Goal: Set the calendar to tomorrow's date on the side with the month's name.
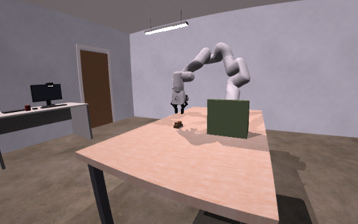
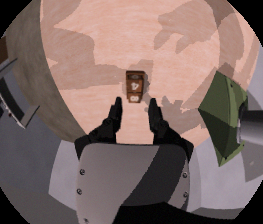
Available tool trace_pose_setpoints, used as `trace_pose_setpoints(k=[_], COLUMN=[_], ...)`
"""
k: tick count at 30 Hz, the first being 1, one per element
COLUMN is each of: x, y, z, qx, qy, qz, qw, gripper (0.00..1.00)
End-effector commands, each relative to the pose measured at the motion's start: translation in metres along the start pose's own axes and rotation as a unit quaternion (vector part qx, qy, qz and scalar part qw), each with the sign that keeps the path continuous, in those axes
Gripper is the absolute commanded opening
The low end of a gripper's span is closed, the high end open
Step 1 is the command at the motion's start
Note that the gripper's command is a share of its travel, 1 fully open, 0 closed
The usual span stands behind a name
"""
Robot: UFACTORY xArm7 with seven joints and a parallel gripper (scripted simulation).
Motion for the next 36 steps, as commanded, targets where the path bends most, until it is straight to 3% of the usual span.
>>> trace_pose_setpoints(k=[1, 36], x=[0.001, 0.001], y=[-0.001, -0.001], z=[0.001, -0.012], qx=[-0.002, -0.002], qy=[-0.001, -0.001], qz=[0.0, 0.0], qw=[1.0, 1.0], gripper=[0.47, 0.47])
Point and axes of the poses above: the point where the finger pads meet when closed, its own z axis back along the fingers, its own y axis across the jaws, x = y × z, the point moved 4 cm from there along z, back along the fingers, and after that the axes turned 6 degrees about z, right-handed, at the moved point
